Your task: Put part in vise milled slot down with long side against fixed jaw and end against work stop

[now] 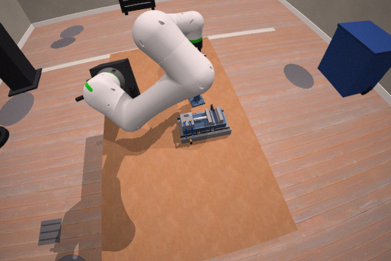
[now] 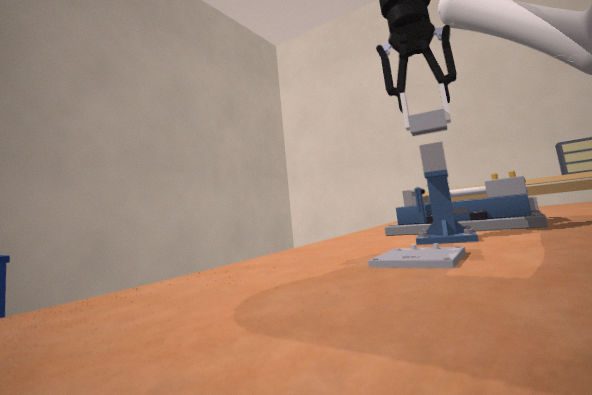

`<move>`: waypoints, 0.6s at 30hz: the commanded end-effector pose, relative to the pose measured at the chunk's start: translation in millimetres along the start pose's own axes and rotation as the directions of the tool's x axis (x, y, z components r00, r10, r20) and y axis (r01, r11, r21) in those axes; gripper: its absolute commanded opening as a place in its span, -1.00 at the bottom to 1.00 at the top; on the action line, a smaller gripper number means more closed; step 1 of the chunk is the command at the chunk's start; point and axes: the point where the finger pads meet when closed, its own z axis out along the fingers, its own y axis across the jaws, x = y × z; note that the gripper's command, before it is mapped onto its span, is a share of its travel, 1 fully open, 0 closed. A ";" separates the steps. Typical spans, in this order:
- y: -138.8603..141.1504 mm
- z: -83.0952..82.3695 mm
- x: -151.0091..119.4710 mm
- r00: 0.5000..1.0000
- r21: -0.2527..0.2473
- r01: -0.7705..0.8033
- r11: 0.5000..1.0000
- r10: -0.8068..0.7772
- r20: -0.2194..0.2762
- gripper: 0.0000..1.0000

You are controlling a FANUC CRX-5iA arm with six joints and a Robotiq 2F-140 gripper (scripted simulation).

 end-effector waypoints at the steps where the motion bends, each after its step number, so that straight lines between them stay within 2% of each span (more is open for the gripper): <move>1: -0.1 -5.7 -0.1 1.000 0.000 0.000 1.000 0.000 0.000 -1.00; 18: -0.1 -26.8 -0.1 1.000 0.000 0.000 1.000 0.000 0.000 -1.00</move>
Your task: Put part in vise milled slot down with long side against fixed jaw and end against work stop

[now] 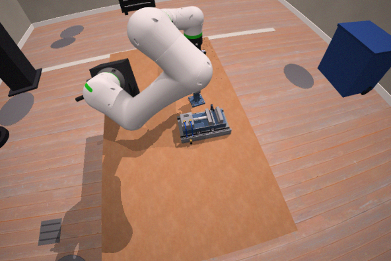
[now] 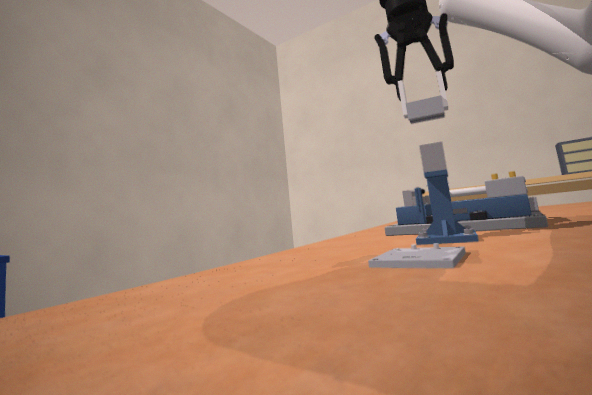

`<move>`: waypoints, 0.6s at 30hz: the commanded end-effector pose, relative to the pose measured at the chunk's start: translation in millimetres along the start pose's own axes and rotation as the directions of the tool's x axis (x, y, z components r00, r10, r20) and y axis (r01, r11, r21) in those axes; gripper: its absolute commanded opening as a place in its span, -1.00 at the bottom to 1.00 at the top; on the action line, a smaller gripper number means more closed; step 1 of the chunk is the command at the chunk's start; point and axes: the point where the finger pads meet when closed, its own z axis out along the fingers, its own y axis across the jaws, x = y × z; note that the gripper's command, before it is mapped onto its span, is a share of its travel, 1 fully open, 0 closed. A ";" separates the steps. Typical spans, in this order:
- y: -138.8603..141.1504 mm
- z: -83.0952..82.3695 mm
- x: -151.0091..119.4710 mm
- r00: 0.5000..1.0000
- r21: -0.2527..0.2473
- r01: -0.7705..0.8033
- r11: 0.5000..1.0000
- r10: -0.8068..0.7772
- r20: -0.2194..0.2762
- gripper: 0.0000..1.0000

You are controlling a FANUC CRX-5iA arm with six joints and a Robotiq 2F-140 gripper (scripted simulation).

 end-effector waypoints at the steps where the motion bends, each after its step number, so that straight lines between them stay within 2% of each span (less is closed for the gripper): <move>1: -0.1 -4.2 -0.1 1.000 0.000 0.000 1.000 0.000 0.000 -1.00; 18: -0.1 -9.8 -0.1 1.000 0.000 0.000 1.000 0.000 0.000 -1.00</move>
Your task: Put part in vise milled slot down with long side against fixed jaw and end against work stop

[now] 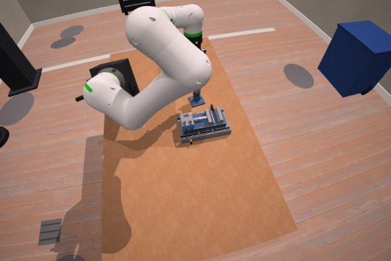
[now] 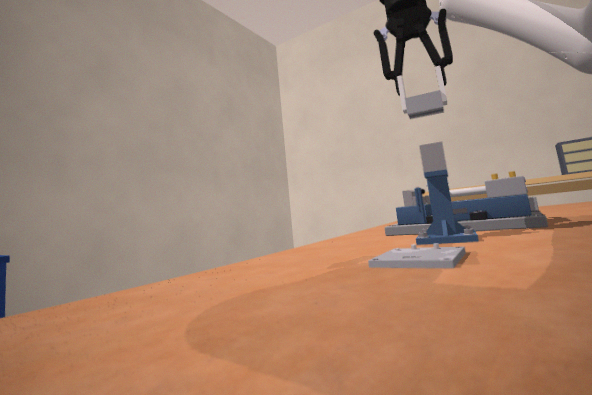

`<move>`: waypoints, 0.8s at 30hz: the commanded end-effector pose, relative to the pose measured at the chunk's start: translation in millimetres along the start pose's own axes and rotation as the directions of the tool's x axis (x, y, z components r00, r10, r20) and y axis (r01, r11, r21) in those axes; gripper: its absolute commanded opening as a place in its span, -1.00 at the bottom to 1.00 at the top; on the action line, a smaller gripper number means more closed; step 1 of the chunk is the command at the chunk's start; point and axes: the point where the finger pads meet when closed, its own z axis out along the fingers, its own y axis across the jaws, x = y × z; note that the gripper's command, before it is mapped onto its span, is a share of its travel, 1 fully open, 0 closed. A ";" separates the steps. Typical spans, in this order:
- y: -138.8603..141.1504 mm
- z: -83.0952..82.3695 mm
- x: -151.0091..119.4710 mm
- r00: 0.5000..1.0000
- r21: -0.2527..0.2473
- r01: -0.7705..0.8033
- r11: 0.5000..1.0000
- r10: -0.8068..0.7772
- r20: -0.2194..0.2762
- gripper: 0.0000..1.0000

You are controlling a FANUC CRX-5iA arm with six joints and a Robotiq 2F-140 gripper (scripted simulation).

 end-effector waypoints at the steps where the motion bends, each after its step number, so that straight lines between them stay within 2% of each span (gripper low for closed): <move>1: -0.1 -0.3 -0.2 1.000 0.000 0.000 1.000 0.000 0.000 -1.00; 14: 0.8 0.4 -2.1 1.000 -0.004 0.001 1.000 -0.001 0.009 -1.00; 24: 5.0 3.1 -11.4 0.999 -0.023 0.004 1.000 -0.003 0.051 -1.00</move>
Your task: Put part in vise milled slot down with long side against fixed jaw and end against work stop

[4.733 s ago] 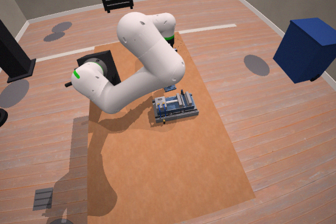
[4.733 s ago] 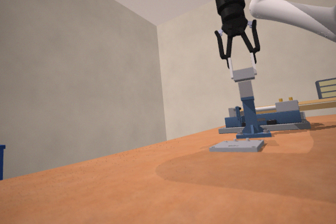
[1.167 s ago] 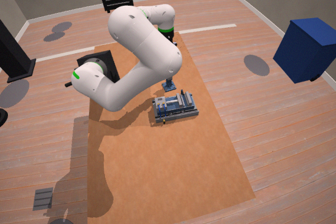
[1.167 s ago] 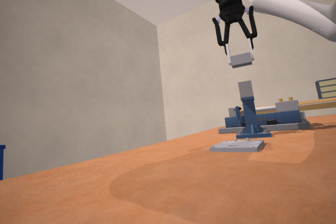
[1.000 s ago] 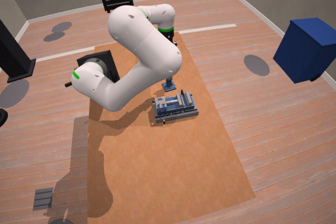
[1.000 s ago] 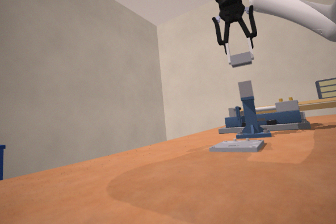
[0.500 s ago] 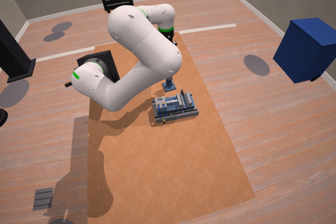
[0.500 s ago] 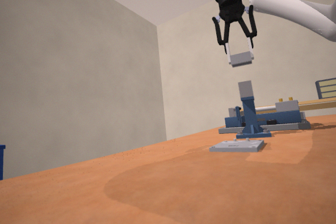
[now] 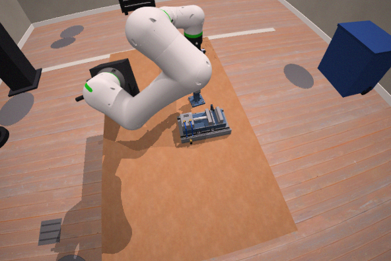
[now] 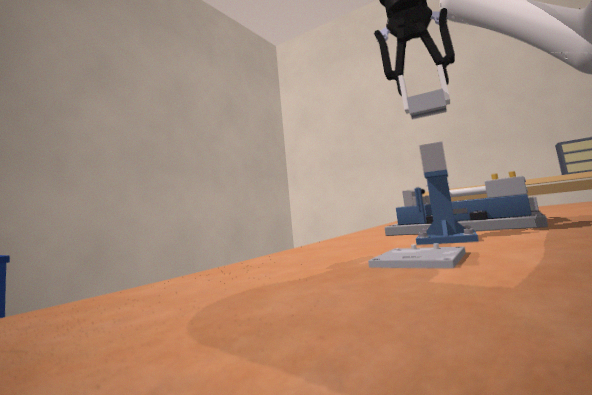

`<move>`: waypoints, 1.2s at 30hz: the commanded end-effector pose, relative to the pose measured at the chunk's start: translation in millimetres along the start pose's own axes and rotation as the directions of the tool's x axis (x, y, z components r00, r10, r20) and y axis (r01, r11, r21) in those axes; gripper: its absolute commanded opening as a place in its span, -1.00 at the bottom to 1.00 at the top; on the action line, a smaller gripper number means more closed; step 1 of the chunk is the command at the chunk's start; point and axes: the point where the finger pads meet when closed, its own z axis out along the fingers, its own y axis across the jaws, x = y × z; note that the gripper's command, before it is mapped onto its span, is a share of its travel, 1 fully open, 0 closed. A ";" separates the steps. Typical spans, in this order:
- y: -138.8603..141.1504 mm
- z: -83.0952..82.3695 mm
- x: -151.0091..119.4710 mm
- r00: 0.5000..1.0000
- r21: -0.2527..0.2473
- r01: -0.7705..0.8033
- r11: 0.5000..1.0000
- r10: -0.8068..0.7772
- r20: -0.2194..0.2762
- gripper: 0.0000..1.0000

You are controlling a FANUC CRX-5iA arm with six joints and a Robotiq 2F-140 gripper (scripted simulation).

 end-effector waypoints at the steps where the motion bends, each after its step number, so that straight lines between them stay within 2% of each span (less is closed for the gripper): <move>1: 1.3 0.8 -3.4 1.000 -0.006 0.001 1.000 -0.001 0.015 -1.00; 8: 5.6 3.6 -14.3 0.998 -0.027 0.004 1.000 -0.002 0.064 -1.00; 17: 13.3 6.5 -40.0 0.984 -0.064 0.010 0.998 0.002 0.178 -1.00; 19: 13.3 6.5 -40.0 0.984 -0.064 0.010 0.998 0.002 0.178 -1.00; 27: 17.8 3.6 -72.5 0.947 -0.094 0.012 0.996 0.019 0.320 -1.00; 34: 15.5 -6.9 -106.6 0.883 -0.107 0.002 0.994 0.048 0.466 -1.00; 36: 15.5 -6.9 -106.6 0.883 -0.107 0.002 0.994 0.048 0.466 -1.00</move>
